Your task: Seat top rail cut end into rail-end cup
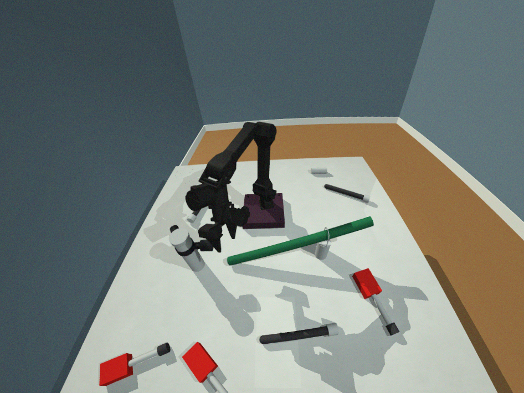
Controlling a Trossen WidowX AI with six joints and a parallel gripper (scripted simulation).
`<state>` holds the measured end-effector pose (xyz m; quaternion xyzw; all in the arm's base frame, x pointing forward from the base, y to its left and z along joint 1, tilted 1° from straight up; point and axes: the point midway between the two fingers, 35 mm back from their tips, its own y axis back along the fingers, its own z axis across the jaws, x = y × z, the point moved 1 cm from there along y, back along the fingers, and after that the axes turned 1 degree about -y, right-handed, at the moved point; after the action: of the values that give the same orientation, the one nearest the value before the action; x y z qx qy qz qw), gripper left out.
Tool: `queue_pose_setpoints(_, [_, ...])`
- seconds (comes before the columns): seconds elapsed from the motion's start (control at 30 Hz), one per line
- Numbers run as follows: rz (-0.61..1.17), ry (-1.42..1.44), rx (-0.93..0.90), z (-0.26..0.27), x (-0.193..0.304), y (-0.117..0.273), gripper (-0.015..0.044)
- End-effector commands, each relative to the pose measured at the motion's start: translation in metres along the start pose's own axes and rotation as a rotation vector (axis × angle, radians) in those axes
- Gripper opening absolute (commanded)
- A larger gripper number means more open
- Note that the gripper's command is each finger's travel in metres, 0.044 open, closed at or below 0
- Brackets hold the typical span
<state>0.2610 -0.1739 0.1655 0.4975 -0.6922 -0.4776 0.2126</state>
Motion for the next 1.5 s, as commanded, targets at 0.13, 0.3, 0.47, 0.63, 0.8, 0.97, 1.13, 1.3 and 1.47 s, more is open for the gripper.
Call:
queue_pose_setpoints(0.13, [0.038, -0.648, 0.031, 0.001, -0.051, 0.037, 0.044])
queue_pose_setpoints(0.3, [0.041, -1.032, 0.062, 0.009, -0.077, 0.059, 0.044])
queue_pose_setpoints(0.47, [0.028, -1.356, 0.094, 0.018, -0.095, 0.078, 0.044])
queue_pose_setpoints(0.63, [0.027, -1.377, 0.096, 0.019, -0.096, 0.079, 0.044])
queue_pose_setpoints(0.8, [0.027, -1.377, 0.096, 0.019, -0.096, 0.079, 0.044])
queue_pose_setpoints(0.97, [0.027, -1.377, 0.096, 0.019, -0.096, 0.079, 0.044])
queue_pose_setpoints(1.13, [0.086, -1.138, 0.033, 0.022, -0.097, 0.066, 0.044])
queue_pose_setpoints(1.3, [0.156, -0.661, -0.116, 0.029, -0.098, 0.039, 0.044])
queue_pose_setpoints(1.47, [0.162, -0.169, -0.289, 0.04, -0.1, 0.014, 0.044])
